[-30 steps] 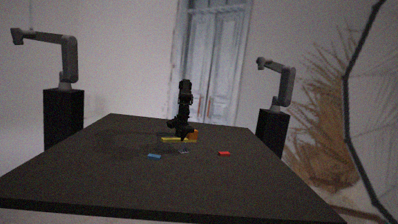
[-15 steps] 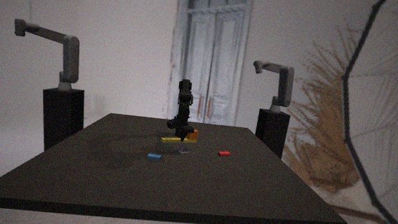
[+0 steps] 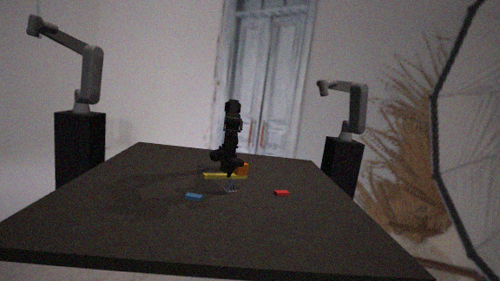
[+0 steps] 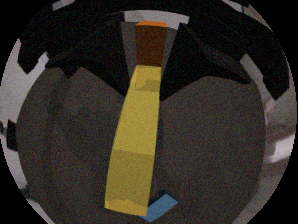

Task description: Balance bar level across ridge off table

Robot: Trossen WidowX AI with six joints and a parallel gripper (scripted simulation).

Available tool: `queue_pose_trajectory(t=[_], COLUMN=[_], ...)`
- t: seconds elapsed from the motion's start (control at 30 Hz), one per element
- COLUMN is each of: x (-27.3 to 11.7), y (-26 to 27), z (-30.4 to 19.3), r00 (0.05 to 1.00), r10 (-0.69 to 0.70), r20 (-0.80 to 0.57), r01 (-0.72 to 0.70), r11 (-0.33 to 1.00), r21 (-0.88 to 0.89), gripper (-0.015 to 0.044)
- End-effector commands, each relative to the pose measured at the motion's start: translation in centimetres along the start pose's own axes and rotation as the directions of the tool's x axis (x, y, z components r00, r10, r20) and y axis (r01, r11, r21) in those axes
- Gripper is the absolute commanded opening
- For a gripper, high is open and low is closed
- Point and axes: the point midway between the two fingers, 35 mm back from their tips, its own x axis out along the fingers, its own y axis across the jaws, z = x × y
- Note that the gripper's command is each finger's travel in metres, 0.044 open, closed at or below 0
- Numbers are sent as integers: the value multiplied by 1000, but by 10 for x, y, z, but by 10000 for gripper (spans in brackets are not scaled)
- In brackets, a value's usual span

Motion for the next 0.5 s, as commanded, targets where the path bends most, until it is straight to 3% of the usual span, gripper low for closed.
queue_pose_trajectory(t=[0.0,0.47], x=[2,3], y=[0,0], z=[0,0], r00=[1000,1000], r10=[-3,-3], r20=[-1,-1], r01=[3,3], r11=[1000,1000], r21=[3,3], gripper=[0,0])
